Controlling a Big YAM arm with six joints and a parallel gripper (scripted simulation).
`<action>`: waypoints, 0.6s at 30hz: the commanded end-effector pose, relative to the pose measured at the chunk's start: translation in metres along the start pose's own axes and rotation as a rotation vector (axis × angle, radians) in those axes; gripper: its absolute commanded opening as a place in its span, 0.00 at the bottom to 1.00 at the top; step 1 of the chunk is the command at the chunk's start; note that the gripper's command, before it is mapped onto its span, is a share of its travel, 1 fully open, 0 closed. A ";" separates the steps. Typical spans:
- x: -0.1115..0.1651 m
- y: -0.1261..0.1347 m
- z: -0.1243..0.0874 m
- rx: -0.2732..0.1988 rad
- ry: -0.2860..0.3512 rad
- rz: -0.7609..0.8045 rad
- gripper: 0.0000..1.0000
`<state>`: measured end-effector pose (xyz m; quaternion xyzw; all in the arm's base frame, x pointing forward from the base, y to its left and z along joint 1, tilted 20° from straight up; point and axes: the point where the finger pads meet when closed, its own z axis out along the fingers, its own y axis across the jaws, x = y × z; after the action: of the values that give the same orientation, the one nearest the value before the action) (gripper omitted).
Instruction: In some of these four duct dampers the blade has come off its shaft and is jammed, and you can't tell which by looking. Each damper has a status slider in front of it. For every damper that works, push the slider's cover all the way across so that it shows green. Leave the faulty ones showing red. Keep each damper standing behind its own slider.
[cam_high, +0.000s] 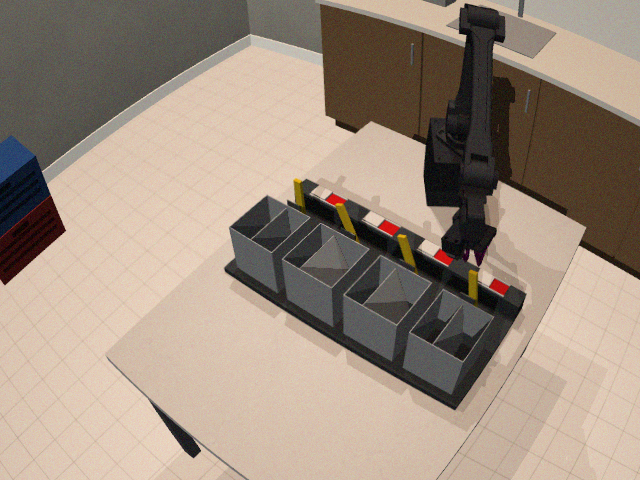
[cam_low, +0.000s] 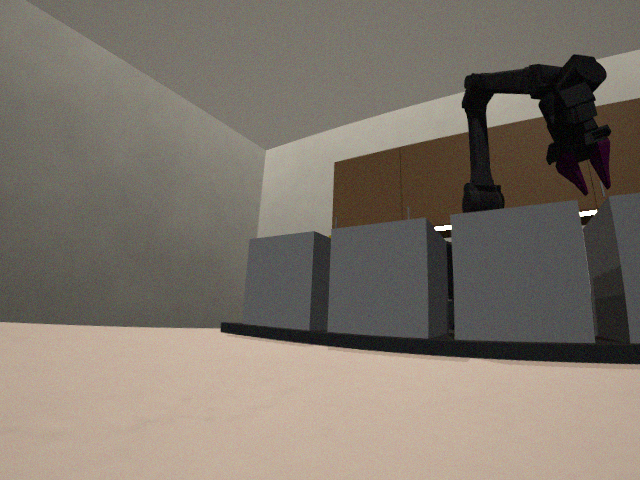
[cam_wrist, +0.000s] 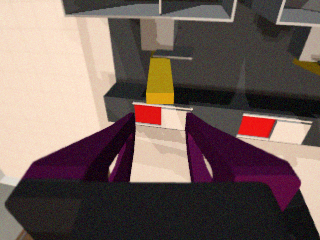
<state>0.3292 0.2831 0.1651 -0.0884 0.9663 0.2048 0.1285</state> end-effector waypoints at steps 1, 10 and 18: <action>-0.018 0.012 -0.005 -0.021 -0.034 -0.001 0.36; -0.015 0.013 -0.015 -0.024 -0.040 -0.003 0.36; -0.013 0.012 -0.007 -0.022 -0.034 -0.002 0.36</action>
<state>0.3296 0.2834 0.1636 -0.0879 0.9665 0.2046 0.1279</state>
